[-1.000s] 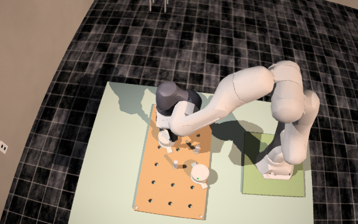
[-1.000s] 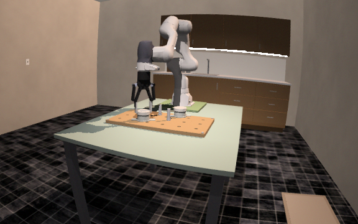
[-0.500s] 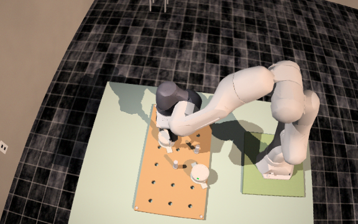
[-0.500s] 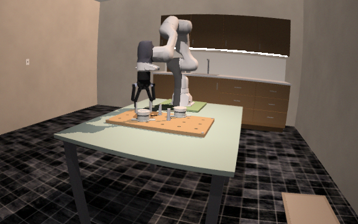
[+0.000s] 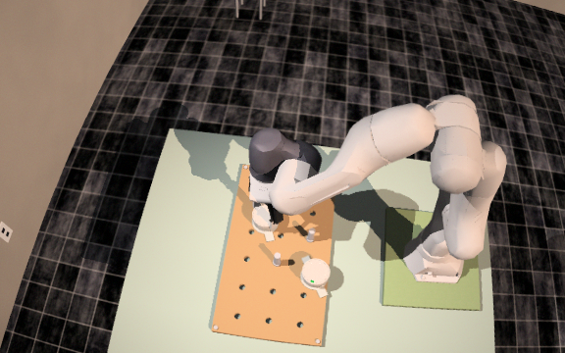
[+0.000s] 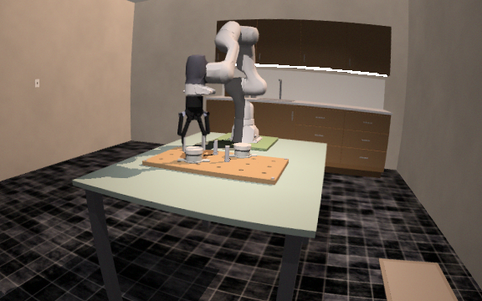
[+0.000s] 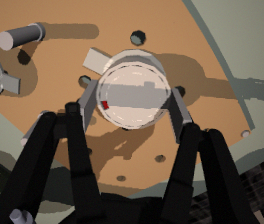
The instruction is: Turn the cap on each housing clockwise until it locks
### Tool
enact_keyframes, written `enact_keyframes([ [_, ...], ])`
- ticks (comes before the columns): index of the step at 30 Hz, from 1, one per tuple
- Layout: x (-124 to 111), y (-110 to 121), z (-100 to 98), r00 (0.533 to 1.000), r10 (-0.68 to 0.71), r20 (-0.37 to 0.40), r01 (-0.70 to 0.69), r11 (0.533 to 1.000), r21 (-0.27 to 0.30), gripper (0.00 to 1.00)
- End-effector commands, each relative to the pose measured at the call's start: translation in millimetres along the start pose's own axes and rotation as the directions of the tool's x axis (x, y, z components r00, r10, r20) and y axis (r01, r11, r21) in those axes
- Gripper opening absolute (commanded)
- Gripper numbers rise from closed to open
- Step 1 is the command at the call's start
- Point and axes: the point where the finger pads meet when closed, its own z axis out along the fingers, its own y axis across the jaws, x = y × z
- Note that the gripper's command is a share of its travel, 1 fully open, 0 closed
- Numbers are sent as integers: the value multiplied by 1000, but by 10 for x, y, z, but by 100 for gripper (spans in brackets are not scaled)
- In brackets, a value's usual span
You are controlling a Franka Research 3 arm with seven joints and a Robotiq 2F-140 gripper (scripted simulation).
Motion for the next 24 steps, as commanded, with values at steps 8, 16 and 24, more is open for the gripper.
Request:
enact_keyframes([
  [8,-93,-57,21,1000,-1,4,1,1000,3,10],
  [16,-104,-69,21,1000,-1,4,1,1000,3,10],
  [24,-104,-70,21,1000,-1,4,1,1000,3,10],
])
